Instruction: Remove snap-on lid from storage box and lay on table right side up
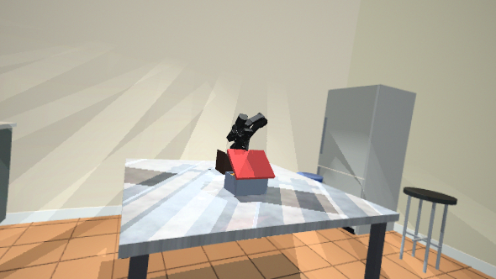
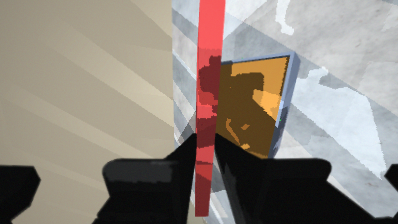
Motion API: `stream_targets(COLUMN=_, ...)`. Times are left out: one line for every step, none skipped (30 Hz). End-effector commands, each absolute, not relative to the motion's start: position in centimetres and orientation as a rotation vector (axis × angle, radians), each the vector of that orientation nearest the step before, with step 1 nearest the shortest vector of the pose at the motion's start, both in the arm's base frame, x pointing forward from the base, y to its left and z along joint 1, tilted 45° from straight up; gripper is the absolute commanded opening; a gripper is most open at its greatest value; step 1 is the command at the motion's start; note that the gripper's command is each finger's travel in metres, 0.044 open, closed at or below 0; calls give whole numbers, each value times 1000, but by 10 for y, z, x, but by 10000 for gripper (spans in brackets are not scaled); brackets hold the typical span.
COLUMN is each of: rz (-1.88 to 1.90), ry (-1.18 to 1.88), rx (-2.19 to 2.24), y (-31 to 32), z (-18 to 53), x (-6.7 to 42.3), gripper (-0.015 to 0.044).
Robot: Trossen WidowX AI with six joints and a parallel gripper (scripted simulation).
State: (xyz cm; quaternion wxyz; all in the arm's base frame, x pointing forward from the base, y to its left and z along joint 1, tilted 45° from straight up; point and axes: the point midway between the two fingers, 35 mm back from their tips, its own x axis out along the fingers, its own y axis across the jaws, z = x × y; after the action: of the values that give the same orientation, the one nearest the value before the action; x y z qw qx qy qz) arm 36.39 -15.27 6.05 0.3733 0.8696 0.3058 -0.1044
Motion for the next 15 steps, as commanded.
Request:
stream_targets(rz=-251, ry=768, rx=2213, y=-161, z=70, x=366, gripper=0)
stream_targets(rz=-251, ry=768, rx=2213, y=-162, z=71, x=366, gripper=0)
stream_targets(rz=-251, ry=768, rx=2213, y=-163, z=72, x=366, gripper=0)
stream_targets(rz=-251, ry=768, rx=2213, y=-164, z=73, x=366, gripper=0)
stream_targets(rz=-251, ry=768, rx=2213, y=-165, z=74, x=366, gripper=0)
stream_targets(rz=-251, ry=768, rx=2213, y=-165, z=75, x=366, gripper=0)
stream_targets(rz=-251, ry=768, rx=2213, y=-166, z=76, x=366, gripper=0)
stream_targets(rz=-251, ry=768, rx=2213, y=-167, z=77, x=365, gripper=0)
stream_targets(rz=-251, ry=768, rx=2213, y=-168, z=78, x=365, gripper=0)
stream_targets(rz=-251, ry=768, rx=2213, y=-169, z=79, x=365, gripper=0)
stream_targets(rz=-251, ry=768, rx=2213, y=-170, z=80, x=365, gripper=0)
stream_targets(rz=-251, ry=768, rx=2213, y=-171, z=80, x=365, gripper=0)
stream_targets(rz=-251, ry=768, rx=2213, y=-171, z=80, x=365, gripper=0)
stream_targets(rz=-251, ry=768, rx=2213, y=-171, z=80, x=365, gripper=0)
stream_targets(rz=-251, ry=768, rx=2213, y=-171, z=80, x=365, gripper=0)
